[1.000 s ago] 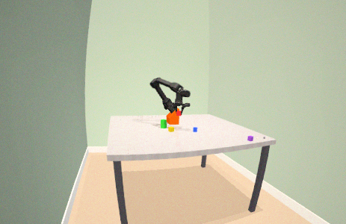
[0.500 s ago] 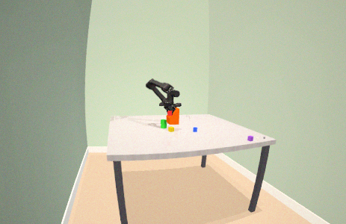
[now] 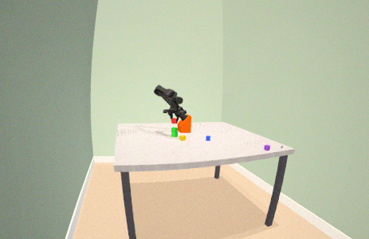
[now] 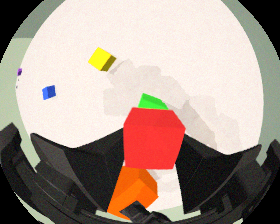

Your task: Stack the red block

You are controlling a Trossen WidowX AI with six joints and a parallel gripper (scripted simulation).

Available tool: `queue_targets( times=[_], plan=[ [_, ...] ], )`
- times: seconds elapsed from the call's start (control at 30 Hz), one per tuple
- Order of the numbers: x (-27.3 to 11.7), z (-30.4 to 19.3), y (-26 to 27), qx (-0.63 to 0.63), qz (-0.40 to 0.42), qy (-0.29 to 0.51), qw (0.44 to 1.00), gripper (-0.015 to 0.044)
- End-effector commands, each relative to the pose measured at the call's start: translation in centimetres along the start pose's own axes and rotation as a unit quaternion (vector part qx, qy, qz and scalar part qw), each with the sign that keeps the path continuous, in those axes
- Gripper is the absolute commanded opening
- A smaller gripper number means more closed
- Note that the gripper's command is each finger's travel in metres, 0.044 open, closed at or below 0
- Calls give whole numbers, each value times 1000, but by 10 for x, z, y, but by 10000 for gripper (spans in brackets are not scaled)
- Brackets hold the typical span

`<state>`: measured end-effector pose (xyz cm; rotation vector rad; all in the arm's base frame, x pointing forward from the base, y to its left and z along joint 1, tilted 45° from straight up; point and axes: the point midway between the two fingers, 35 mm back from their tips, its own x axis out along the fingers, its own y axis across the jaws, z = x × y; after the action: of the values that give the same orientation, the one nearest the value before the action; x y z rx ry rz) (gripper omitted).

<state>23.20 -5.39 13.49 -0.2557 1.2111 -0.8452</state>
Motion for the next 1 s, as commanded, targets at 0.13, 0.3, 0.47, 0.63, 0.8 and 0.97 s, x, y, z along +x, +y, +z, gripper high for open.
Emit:
queue_targets(
  times=[0.13, 0.3, 0.47, 0.63, 0.8, 0.97],
  plan=[
    [14, -2, -1, -5, -3, 1, 1000, 0],
    [32, -2, -1, -5, -3, 1, 1000, 0],
    [39, -2, -2, -5, -4, 1, 1000, 0],
    [39, -2, -2, -5, -4, 1, 1000, 0],
    [39, -2, -2, -5, -4, 1, 1000, 0],
    [40, -2, -2, -5, -4, 1, 1000, 0]
  ],
)
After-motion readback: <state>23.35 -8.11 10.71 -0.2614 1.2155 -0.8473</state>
